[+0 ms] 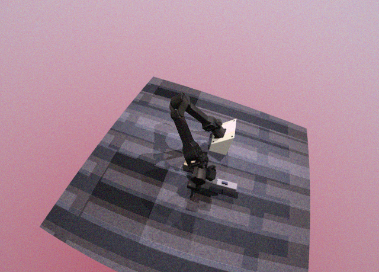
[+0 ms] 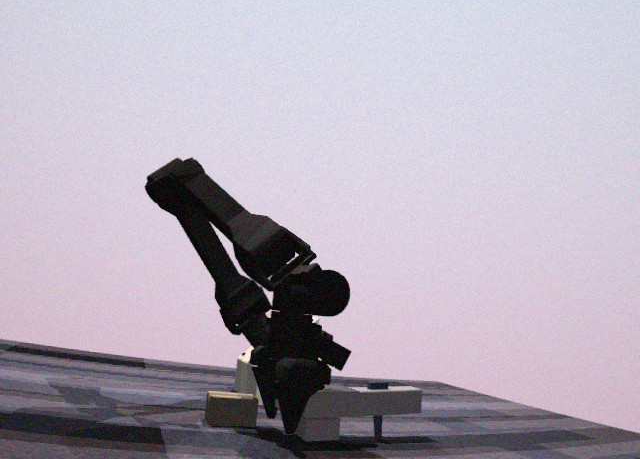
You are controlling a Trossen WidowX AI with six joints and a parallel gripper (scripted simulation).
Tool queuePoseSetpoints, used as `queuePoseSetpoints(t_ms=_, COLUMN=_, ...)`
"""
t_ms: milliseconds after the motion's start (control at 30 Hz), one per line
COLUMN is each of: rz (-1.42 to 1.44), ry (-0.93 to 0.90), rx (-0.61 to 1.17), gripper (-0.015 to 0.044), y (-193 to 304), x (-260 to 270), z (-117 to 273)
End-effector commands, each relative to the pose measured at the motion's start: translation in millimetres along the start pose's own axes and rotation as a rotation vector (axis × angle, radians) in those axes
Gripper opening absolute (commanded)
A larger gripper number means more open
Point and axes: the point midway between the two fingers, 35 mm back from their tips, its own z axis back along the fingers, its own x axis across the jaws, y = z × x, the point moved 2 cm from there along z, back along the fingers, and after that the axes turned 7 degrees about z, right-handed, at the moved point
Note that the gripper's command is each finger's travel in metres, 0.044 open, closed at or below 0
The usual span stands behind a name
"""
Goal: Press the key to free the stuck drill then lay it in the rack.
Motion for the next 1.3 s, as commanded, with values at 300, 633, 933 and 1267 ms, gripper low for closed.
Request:
queuePoseSetpoints(t_ms=300, rz=-0.001, ry=0.000, rx=0.000, gripper=0.0151, y=0, x=0, z=0)
queuePoseSetpoints(t_ms=633, rz=-0.001, ry=0.000, rx=0.000, gripper=0.0000, y=0, x=0, z=0)
queuePoseSetpoints(t_ms=933, rz=0.009, ry=-0.004, rx=0.005, gripper=0.0000, y=7, x=1, z=0)
queuePoseSetpoints(t_ms=1267, rz=0.009, ry=-0.004, rx=0.005, gripper=0.0000, y=15, x=2, z=0)
